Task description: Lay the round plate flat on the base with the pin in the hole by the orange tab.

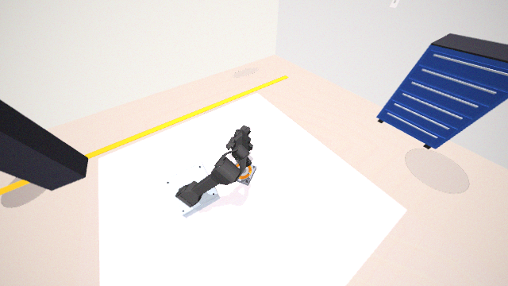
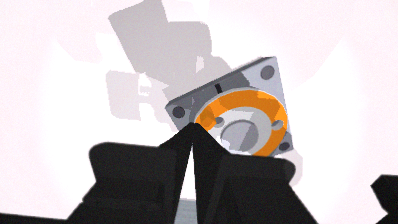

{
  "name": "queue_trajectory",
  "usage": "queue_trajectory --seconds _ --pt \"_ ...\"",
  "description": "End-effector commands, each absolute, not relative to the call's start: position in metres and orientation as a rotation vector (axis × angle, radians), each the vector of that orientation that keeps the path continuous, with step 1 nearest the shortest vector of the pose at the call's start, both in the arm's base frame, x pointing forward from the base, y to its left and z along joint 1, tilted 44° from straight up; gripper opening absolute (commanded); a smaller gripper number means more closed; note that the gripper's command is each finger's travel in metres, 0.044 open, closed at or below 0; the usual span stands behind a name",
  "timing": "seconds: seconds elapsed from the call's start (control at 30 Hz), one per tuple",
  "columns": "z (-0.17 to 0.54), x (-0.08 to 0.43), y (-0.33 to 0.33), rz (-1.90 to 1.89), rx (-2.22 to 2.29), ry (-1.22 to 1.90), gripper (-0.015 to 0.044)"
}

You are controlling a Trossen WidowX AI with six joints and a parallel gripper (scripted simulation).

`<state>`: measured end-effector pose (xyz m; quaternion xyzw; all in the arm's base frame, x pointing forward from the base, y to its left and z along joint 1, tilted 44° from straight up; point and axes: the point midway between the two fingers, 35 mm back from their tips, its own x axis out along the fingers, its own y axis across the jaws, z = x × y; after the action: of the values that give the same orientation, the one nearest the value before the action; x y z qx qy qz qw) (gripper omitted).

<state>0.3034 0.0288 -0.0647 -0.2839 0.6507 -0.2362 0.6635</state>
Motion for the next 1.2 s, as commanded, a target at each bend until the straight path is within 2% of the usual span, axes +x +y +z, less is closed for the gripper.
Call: queue_trajectory --seconds 0.0,0.77,1.17 --pt "-0.063 0.311 0.027 -0.539 -0.646 1.468 0.0" --pt "-0.057 0.328 0.019 -0.539 -0.646 1.467 0.0" --pt "-0.025 0.322 0.05 -0.537 -0.645 1.468 0.0"
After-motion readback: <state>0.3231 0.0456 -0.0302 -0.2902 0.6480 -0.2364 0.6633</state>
